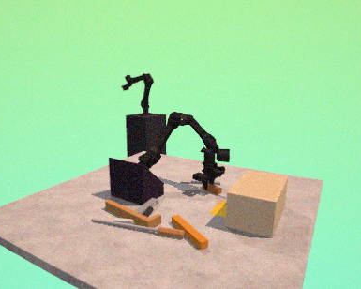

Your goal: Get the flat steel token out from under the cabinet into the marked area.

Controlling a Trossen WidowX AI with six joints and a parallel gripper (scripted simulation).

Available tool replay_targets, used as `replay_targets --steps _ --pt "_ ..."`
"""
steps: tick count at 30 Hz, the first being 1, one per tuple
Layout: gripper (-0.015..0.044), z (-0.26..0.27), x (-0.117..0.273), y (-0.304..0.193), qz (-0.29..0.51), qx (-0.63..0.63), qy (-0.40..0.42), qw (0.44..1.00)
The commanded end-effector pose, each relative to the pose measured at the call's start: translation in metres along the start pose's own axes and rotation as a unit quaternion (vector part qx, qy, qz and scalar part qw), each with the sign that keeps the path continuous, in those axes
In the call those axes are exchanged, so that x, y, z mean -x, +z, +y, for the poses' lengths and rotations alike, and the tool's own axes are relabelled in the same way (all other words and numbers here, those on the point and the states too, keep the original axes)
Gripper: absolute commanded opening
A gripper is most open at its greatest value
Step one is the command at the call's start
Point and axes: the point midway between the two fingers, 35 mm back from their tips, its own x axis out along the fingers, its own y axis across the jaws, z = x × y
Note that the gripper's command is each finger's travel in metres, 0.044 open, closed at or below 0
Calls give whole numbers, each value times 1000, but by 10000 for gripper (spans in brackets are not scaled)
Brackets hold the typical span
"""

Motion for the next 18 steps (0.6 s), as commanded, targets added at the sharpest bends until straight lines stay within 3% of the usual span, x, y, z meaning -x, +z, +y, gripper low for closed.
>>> replay_targets --steps 1,18 --pt "0 0 0 8 -2 0 0 1000" --pt "0 0 0 29 -2 1 0 1000"
